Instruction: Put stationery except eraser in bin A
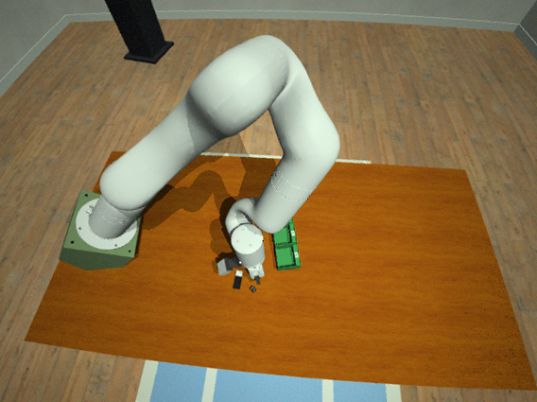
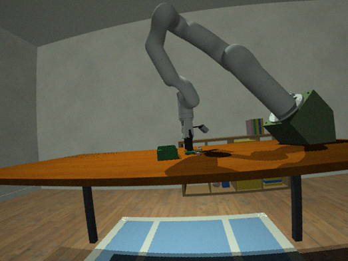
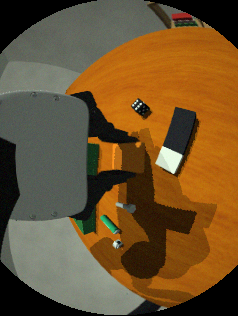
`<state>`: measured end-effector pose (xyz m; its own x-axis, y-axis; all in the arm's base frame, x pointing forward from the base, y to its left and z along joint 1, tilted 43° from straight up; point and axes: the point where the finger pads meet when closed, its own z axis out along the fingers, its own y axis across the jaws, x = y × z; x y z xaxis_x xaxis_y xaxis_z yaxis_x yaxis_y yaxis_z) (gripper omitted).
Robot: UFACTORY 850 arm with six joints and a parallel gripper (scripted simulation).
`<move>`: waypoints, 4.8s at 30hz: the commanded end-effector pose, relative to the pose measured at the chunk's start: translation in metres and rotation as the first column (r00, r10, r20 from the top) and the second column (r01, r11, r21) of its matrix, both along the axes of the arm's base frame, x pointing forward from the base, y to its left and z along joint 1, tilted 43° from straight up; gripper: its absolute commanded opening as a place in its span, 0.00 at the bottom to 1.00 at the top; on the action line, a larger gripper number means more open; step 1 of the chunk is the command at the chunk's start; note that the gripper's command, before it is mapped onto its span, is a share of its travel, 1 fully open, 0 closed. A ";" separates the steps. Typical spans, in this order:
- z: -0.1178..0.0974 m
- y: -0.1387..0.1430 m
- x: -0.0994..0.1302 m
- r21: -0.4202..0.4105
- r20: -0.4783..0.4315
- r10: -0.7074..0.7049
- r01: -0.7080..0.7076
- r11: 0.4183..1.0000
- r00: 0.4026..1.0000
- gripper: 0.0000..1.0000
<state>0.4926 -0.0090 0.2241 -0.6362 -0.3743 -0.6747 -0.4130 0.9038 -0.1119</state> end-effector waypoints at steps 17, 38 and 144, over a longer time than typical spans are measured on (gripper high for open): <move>0.008 -0.002 -0.006 0.000 0.001 0.000 0.000 1.000 1.000 0.00; 0.044 -0.013 -0.039 0.000 0.001 0.000 0.000 1.000 1.000 0.00; 0.091 0.053 0.061 0.087 -0.032 -0.098 0.101 0.991 0.995 0.00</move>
<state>0.5538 0.0446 0.3149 -0.6875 -0.2477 -0.6826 -0.3228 0.9463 -0.0182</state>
